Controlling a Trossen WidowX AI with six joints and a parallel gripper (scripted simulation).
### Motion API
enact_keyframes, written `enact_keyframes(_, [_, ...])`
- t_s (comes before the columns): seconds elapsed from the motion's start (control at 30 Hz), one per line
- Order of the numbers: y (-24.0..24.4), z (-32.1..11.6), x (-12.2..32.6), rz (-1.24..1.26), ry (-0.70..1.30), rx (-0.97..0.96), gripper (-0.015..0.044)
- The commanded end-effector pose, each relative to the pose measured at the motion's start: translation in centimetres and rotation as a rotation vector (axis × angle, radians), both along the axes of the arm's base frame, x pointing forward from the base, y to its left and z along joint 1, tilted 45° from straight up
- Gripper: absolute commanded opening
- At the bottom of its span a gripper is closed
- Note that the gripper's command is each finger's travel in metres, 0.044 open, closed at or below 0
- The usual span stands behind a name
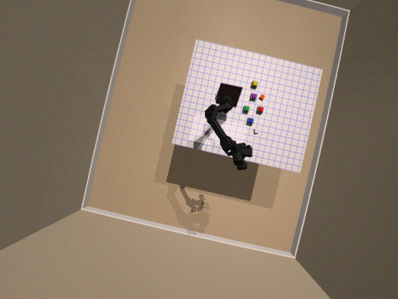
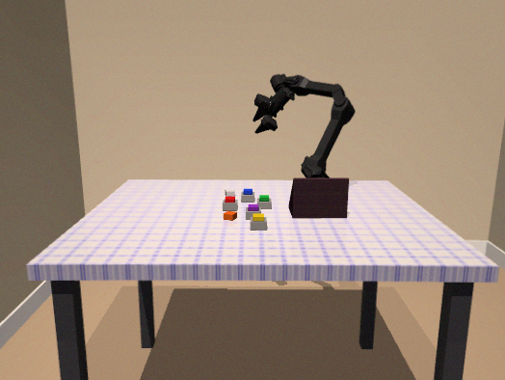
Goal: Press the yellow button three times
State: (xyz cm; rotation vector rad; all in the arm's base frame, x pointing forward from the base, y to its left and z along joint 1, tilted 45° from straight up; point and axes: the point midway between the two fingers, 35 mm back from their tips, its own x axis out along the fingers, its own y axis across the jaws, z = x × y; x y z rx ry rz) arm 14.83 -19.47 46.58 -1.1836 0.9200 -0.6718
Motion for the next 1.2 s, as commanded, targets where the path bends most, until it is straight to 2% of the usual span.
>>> enact_keyframes(0.0, [0.0, -0.1, 0.2, 0.004, 0.0, 0.005, 0.04])
enact_keyframes(0.1, [0.0, -1.6, 2.7, 0.059, -0.003, 0.076, 0.04])
enact_keyframes(0.33, [2.6, -9.3, 12.7, 0.174, 0.009, 0.422, 0.04])
enact_keyframes(0.63, [10.7, -21.1, 21.1, 0.046, 0.105, 0.815, 0.04])
enact_keyframes(0.9, [20.5, -31.5, 22.8, -0.19, 0.233, 0.952, 0.04])
enact_keyframes(1.17, [29.4, -40.8, 19.4, -0.443, 0.296, 0.871, 0.04])
